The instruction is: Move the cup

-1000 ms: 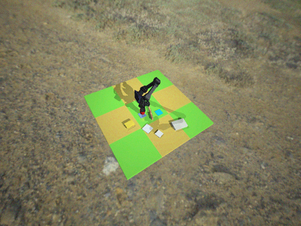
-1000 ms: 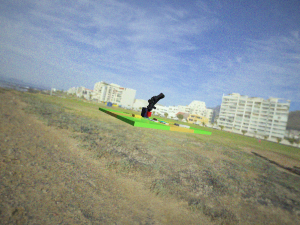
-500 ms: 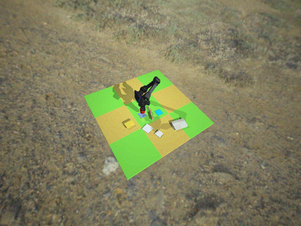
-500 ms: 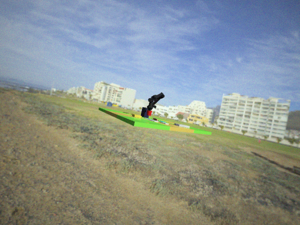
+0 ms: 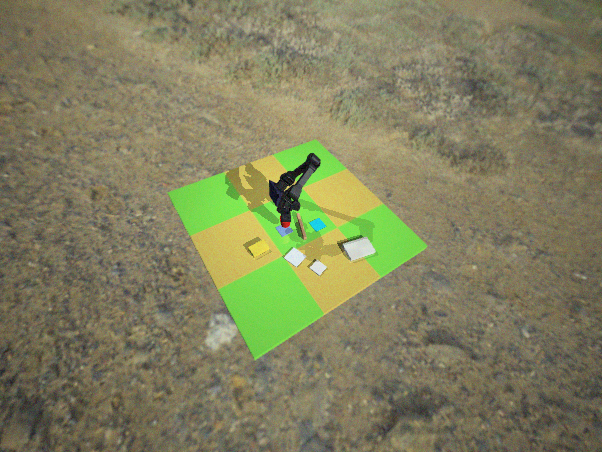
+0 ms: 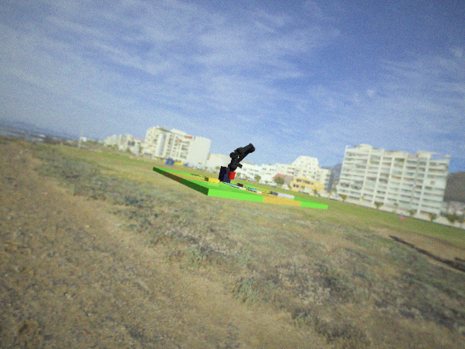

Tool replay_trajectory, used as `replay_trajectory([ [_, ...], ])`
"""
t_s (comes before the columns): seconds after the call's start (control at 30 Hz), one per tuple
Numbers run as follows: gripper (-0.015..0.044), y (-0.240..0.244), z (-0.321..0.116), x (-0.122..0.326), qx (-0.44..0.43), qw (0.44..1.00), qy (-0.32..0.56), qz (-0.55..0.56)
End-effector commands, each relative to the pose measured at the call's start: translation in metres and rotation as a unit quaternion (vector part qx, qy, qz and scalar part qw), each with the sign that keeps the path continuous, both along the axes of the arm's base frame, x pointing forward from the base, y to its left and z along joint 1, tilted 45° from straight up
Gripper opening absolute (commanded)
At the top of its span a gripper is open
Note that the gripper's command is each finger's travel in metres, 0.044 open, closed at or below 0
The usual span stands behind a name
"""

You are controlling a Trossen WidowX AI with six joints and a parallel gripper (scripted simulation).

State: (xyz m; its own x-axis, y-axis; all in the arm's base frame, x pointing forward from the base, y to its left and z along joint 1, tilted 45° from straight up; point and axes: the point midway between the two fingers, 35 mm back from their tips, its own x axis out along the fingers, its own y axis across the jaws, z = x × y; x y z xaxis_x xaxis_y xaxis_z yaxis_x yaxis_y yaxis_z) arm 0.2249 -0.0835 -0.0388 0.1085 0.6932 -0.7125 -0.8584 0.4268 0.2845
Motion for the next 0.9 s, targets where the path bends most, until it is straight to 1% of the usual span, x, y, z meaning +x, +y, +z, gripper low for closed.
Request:
replay_trajectory([
  [0.0, 0.0, 0.003, 0.003, 0.002, 0.0, 1.0, 0.0, -0.001],
  [0.87, 0.0, 0.044, 0.048, 0.026, -0.001, 1.0, -0.001, 0.001],
])
